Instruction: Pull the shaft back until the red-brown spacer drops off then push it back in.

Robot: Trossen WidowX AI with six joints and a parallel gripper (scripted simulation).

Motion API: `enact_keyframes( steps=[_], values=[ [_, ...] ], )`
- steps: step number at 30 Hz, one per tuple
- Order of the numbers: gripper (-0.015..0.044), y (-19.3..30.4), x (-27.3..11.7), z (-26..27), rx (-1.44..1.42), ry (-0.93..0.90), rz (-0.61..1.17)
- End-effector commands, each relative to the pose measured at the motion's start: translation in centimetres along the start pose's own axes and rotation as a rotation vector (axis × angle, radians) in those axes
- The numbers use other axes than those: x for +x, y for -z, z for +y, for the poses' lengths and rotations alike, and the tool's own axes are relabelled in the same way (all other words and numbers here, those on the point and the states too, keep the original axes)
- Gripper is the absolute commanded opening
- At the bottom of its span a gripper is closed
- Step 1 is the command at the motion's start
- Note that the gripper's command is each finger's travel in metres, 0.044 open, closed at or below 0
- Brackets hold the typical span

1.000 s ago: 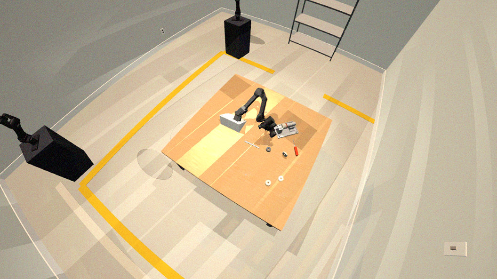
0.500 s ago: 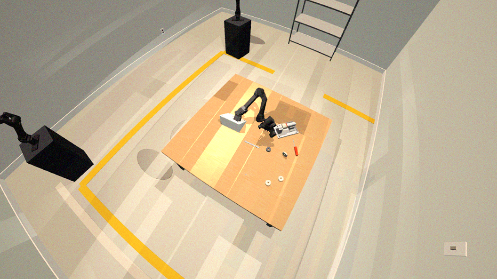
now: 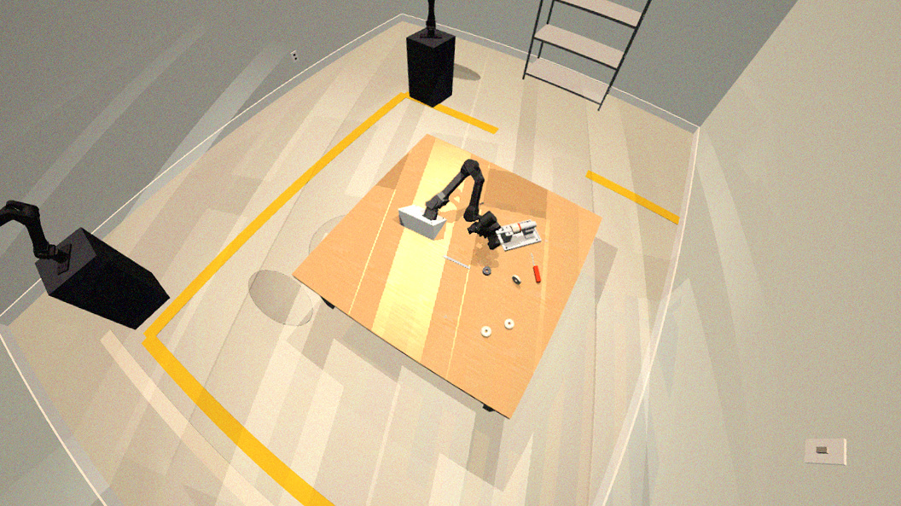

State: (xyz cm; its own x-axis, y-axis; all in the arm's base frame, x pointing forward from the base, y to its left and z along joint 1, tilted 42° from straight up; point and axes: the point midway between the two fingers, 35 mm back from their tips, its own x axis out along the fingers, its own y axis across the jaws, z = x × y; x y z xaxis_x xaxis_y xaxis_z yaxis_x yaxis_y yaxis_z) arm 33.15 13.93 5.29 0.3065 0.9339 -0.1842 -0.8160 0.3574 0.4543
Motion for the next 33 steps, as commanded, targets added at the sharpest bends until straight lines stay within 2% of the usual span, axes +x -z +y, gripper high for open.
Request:
enact_keyframes(
  steps=[1, 33],
  values=[
    [0.0, 0.1, -0.09, 0.05, -0.002, -0.002, 0.0],
    [0.0, 0.37, -0.35, 0.04, -0.002, -0.002, 0.0]
  ],
)
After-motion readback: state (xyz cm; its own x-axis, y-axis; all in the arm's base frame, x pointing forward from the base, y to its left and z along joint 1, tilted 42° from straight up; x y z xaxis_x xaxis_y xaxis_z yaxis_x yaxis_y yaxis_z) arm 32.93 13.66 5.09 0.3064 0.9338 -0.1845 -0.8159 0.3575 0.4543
